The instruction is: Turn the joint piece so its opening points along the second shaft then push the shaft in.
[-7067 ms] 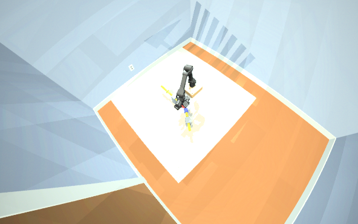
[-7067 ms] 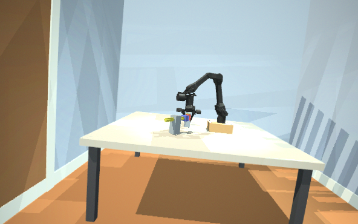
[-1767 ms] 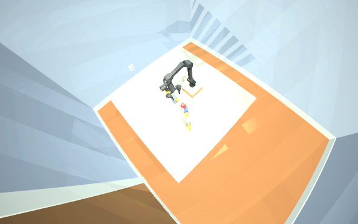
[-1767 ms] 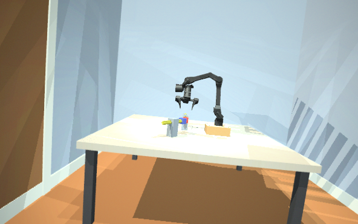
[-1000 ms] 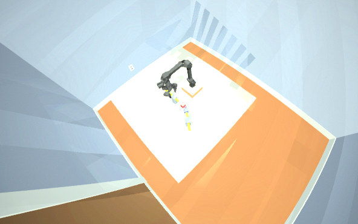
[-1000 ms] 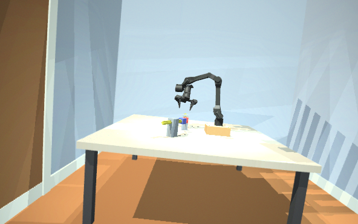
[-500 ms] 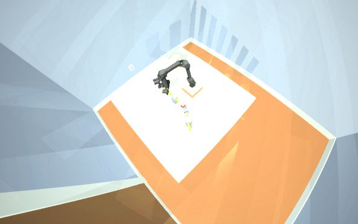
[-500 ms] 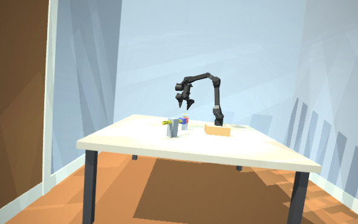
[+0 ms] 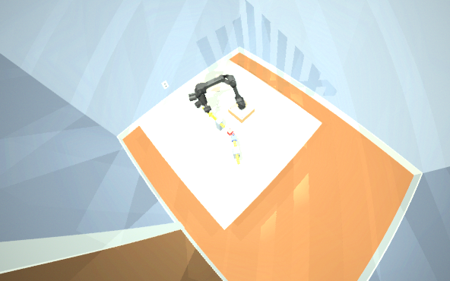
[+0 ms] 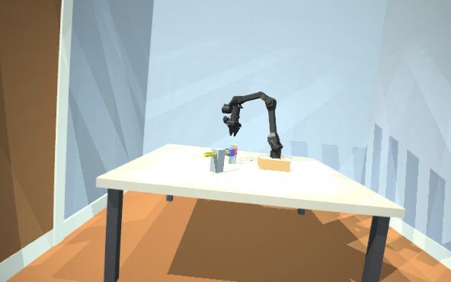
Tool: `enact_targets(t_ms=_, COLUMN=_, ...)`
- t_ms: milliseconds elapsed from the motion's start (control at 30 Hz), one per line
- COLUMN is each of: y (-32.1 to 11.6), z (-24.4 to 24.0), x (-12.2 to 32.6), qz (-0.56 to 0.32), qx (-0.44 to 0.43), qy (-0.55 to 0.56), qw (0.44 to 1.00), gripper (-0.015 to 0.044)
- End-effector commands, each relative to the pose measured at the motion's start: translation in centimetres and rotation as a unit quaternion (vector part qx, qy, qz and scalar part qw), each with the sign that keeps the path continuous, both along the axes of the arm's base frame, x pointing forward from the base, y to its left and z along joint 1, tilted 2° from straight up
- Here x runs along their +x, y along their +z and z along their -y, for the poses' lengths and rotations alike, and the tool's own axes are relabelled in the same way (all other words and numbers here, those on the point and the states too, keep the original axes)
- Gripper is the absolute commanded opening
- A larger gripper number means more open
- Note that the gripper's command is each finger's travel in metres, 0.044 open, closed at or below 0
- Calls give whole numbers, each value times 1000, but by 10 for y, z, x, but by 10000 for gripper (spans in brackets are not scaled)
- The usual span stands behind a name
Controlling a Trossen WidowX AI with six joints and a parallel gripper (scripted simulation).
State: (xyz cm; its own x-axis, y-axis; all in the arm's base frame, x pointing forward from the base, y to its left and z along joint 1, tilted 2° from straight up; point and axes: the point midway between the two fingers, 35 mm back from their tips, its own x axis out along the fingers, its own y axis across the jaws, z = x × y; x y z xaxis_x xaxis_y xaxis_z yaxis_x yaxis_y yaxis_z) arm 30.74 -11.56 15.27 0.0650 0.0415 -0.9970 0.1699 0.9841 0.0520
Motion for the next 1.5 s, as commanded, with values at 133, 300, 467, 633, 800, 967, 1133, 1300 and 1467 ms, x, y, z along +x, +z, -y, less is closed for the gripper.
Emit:
enact_targets(t_ms=133, y=3, z=40, x=-4, qz=-13, qx=-49, qy=122, qw=991, gripper=440)
enact_targets(t_ms=300, y=4, z=47, x=-6, qz=-17, qx=-58, qy=144, qw=988, gripper=440)
enact_targets(t_ms=467, y=2, z=47, x=-6, qz=-16, qx=-56, qy=119, qw=991, gripper=440)
enact_targets(t_ms=633, y=-6, z=48, x=-5, qz=-12, qx=-52, qy=32, qw=998, gripper=440)
enact_targets(t_ms=800, y=-14, z=50, x=-4, qz=-9, qx=-46, qy=-55, qw=997, gripper=440)
enact_targets(t_ms=967, y=-22, z=51, x=-4, qz=-6, qx=-40, qy=-141, qw=989, gripper=440)
enact_targets(t_ms=1133, y=-30, z=52, x=-3, qz=-3, qx=-33, qy=-226, qw=974, gripper=440)
enact_targets(t_ms=1300, y=-38, z=52, x=-3, qz=0, qx=-25, qy=-309, qw=951, gripper=440)
enact_targets(t_ms=1467, y=-46, z=53, x=-4, qz=3, qx=-17, qy=-390, qw=921, gripper=440)
